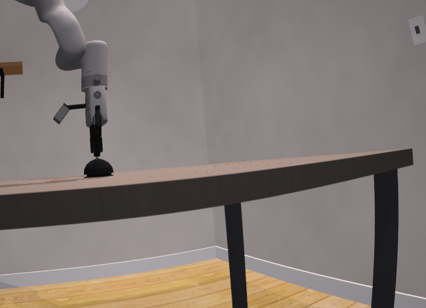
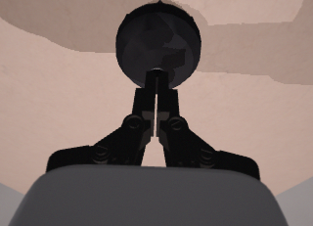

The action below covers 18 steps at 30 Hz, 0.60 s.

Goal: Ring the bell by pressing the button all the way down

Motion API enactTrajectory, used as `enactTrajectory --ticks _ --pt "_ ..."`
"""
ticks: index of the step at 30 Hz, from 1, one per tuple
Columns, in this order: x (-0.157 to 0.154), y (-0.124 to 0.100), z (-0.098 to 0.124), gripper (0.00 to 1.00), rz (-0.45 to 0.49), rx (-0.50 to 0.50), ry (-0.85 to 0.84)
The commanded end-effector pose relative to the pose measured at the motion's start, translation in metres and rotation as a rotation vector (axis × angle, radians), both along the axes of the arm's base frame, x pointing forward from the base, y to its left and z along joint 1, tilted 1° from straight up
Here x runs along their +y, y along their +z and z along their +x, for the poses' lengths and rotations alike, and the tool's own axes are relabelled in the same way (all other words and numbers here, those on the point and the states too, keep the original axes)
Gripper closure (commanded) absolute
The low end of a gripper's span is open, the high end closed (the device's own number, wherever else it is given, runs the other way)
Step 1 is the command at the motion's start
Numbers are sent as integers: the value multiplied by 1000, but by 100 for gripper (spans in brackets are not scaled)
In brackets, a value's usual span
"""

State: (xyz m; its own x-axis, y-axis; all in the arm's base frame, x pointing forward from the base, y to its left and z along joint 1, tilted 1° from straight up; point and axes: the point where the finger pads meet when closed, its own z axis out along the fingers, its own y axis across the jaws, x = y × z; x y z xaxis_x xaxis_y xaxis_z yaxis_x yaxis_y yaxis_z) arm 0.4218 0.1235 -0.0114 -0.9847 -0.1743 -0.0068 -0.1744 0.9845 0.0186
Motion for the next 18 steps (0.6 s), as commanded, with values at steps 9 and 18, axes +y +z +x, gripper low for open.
enactTrajectory --ticks 9,18 --pt "0 -1 1 100 1 -4 0" --pt "0 -3 1 100 1 -4 0"
